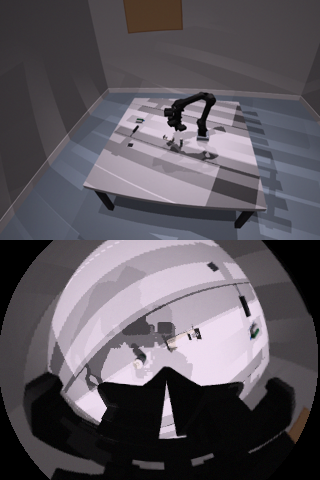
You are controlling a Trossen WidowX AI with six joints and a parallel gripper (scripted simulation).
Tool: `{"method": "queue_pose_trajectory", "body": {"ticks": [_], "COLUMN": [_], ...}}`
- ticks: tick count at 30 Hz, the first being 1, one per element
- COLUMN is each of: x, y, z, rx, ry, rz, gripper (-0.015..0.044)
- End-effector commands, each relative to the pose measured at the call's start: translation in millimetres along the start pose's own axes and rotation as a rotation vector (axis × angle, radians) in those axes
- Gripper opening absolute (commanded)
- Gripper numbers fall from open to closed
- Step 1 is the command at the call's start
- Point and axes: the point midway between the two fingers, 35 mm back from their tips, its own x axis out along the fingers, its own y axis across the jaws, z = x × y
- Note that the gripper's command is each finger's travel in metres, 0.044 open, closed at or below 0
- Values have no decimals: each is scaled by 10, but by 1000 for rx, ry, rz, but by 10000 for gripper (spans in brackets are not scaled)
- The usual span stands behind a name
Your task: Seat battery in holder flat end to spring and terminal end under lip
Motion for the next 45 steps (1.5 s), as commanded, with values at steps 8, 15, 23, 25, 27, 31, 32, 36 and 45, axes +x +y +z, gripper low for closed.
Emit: {"method": "queue_pose_trajectory", "body": {"ticks": [8, 15, 23, 25, 27, 31, 32, 36, 45], "x": [24, 533, 775, 775, 773, 770, 769, 766, 758], "y": [106, 121, 145, 156, 187, 253, 270, 337, 488], "z": [-70, -89, -138, -137, -134, -129, -128, -125, -128], "rx": [-57, -57, -57, -57, -57, -57, -57, -57, -57], "ry": [77, 77, 77, 77, 77, 77, 77, 77, 77], "rz": [48, 49, 49, 49, 49, 49, 50, 50, 51], "gripper": [0, 0, 0, 0, 0, 0, 0, 0, 0]}}
